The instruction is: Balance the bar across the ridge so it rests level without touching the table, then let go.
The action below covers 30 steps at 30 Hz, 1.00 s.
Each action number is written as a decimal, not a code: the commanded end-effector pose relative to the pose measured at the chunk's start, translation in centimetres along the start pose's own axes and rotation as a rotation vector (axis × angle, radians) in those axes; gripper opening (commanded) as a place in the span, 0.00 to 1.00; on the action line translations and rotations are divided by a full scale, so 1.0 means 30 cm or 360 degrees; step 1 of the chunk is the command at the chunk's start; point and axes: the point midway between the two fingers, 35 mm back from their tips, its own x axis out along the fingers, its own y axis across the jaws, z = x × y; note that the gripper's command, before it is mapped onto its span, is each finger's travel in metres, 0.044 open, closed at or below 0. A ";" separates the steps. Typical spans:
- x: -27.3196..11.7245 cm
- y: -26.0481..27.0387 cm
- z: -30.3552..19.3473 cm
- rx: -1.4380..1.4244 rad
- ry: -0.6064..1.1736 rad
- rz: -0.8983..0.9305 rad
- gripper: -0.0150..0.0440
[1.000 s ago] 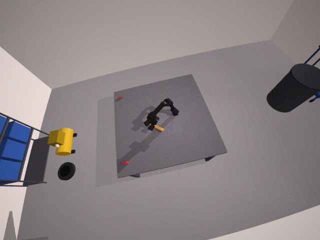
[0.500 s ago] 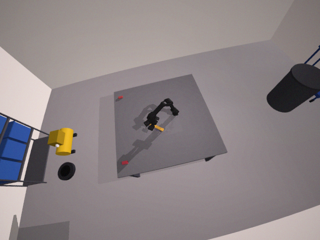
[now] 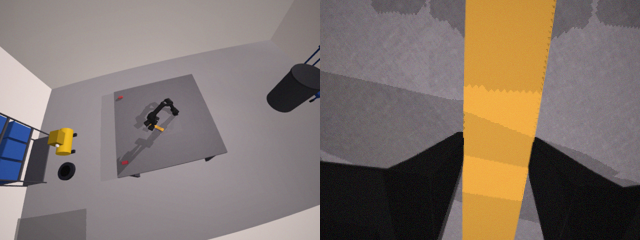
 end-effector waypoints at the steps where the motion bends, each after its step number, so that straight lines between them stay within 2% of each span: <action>1: 0.002 0.002 -0.002 0.0000 0.0006 0.0005 0.25; 30: 0.011 0.001 -0.002 0.0000 0.0006 0.0005 0.25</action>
